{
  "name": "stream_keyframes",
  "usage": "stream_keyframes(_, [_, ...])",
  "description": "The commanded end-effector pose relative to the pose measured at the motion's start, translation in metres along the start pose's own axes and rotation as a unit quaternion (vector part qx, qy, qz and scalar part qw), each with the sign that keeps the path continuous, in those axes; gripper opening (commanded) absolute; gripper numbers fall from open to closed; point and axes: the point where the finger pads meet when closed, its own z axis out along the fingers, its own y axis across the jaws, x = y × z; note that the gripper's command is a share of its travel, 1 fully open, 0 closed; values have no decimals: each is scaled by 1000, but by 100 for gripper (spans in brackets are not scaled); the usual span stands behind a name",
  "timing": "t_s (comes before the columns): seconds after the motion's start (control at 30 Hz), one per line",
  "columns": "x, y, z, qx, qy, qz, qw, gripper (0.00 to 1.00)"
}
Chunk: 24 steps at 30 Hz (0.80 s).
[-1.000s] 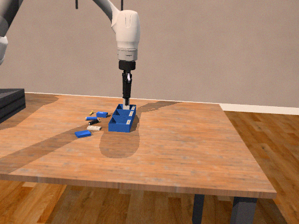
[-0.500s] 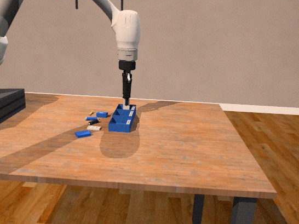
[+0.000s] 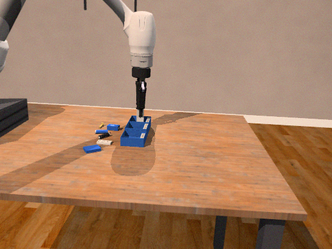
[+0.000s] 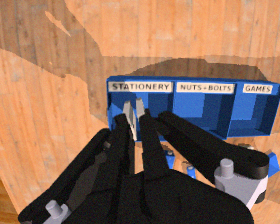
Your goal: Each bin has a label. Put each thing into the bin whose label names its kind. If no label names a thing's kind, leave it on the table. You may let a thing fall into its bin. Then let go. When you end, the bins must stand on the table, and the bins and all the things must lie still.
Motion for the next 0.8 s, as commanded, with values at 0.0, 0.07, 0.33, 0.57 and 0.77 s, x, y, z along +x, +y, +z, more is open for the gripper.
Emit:
stream_keyframes(0.0, [0,0,0,0,0,0,1000,5])
stream_keyframes(0.07, [0,0,-1,0,0,0,1000,5])
stream_keyframes(0.33, [0,0,-12,0,0,0,1000,5])
stream_keyframes(0.57, [0,0,-20,0,0,0,1000,5])
stream_keyframes(0.77, [0,0,-27,0,0,0,1000,5])
